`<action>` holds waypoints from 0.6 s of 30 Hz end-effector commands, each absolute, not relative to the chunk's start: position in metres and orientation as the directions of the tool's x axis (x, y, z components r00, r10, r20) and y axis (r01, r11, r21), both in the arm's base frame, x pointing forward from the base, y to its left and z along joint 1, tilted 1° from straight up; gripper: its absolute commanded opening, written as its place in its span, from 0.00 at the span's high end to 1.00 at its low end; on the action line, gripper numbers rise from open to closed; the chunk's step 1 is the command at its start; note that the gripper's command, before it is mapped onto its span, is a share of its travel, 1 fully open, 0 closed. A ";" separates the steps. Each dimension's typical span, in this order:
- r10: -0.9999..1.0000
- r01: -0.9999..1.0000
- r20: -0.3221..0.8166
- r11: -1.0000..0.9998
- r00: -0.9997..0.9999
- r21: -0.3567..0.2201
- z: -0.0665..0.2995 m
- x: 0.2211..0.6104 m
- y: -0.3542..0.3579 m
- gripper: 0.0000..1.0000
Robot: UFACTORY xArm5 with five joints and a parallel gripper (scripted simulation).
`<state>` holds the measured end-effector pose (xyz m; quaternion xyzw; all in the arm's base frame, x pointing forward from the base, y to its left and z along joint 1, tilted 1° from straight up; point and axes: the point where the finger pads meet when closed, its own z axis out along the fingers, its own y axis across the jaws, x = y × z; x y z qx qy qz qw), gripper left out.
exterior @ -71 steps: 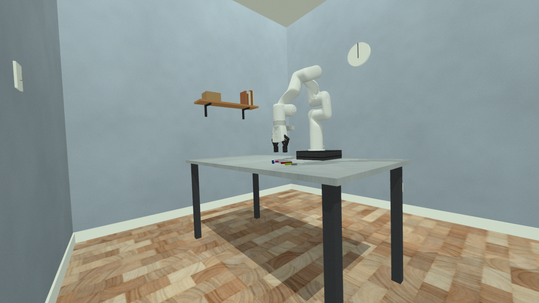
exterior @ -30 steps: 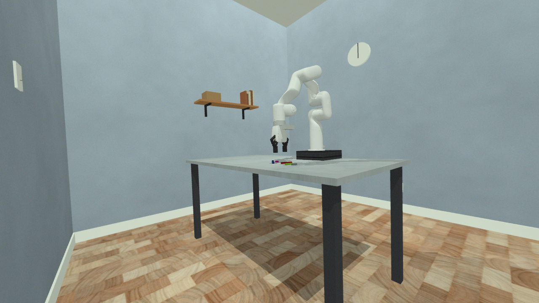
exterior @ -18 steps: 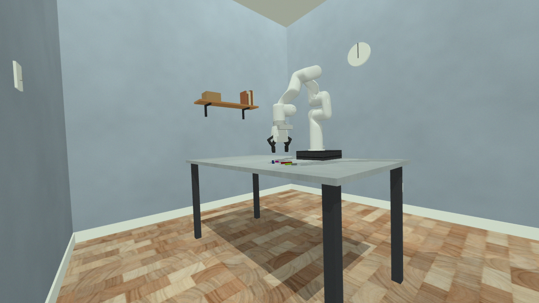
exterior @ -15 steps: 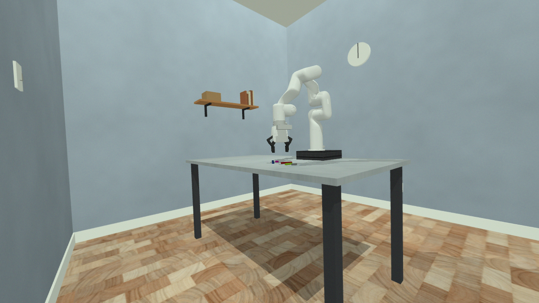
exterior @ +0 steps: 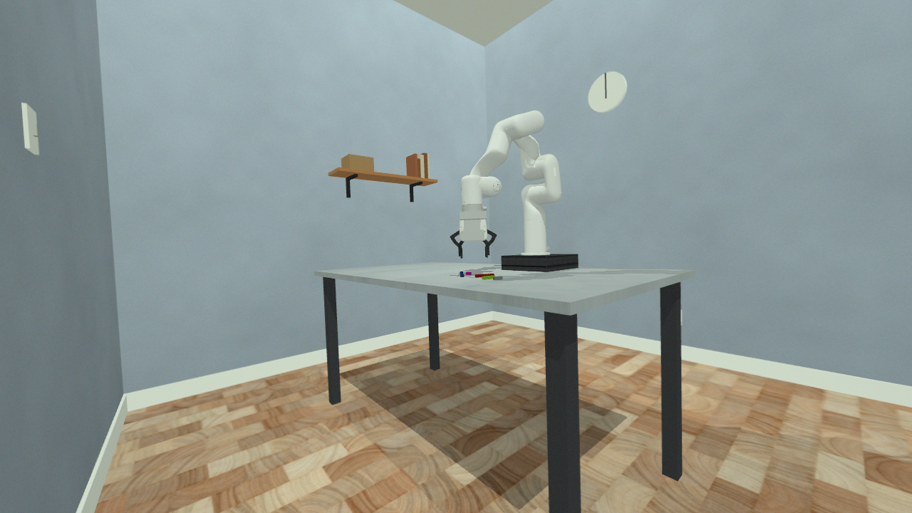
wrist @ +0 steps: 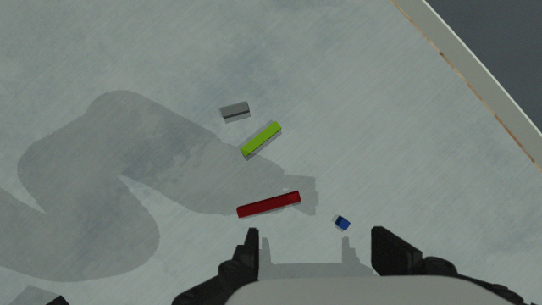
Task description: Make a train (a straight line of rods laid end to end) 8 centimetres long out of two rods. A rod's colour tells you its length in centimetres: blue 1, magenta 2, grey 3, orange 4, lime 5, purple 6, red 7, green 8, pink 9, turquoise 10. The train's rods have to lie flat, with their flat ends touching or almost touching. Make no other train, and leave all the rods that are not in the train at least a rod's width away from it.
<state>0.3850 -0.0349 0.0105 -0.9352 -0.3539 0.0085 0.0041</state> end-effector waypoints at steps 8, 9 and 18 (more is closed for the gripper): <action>0.616 0.616 -0.011 -0.788 0.788 -0.011 0.011 0.386 -0.035 0.00; 0.616 0.616 -0.011 -0.788 0.788 -0.011 0.011 0.386 -0.035 0.00; 0.616 0.616 -0.011 -0.788 0.788 -0.011 0.011 0.386 -0.035 0.00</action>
